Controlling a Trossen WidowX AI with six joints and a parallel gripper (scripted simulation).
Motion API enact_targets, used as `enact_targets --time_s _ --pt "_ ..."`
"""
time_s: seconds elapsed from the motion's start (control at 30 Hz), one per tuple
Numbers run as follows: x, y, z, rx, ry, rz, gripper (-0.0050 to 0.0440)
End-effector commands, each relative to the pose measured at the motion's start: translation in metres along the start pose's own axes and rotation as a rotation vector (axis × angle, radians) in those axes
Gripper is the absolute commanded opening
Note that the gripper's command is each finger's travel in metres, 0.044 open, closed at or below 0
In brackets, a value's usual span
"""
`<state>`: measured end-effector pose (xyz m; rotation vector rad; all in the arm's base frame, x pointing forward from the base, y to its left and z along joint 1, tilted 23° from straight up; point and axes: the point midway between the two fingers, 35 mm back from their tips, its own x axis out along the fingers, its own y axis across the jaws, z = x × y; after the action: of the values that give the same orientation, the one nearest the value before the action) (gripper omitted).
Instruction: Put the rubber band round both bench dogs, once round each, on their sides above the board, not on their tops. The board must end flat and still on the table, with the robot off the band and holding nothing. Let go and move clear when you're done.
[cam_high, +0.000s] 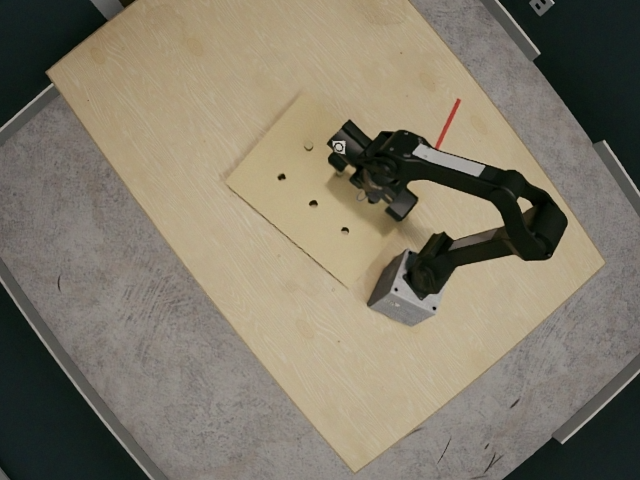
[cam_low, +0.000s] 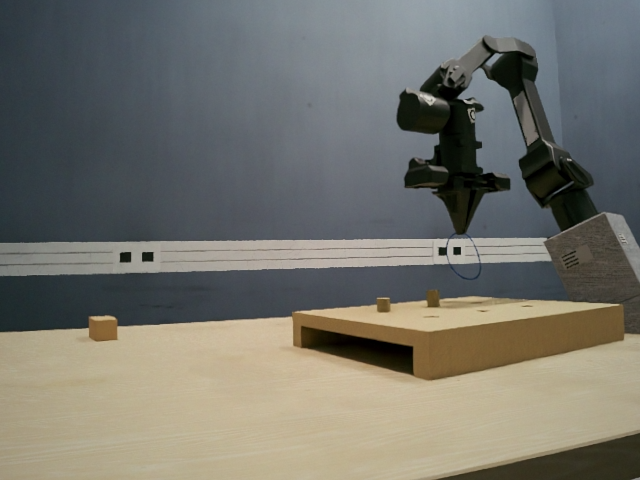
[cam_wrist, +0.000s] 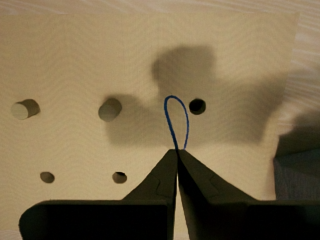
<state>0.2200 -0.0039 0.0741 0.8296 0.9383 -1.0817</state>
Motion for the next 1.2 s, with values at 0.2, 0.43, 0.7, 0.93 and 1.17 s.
enact_targets --time_s 0.2,0.43,0.7,0.93,1.17 --pt "0.013 0.014 0.001 0.001 0.002 0.006 -0.0050" --pt "0.021 0.020 0.001 0.001 0.002 0.006 -0.0050" --pt "0.034 0.028 0.001 0.001 0.002 0.007 -0.0050" --pt "0.045 0.034 0.001 0.001 0.002 0.008 -0.0050" --pt "0.055 0.040 0.001 0.001 0.001 0.008 -0.0050"
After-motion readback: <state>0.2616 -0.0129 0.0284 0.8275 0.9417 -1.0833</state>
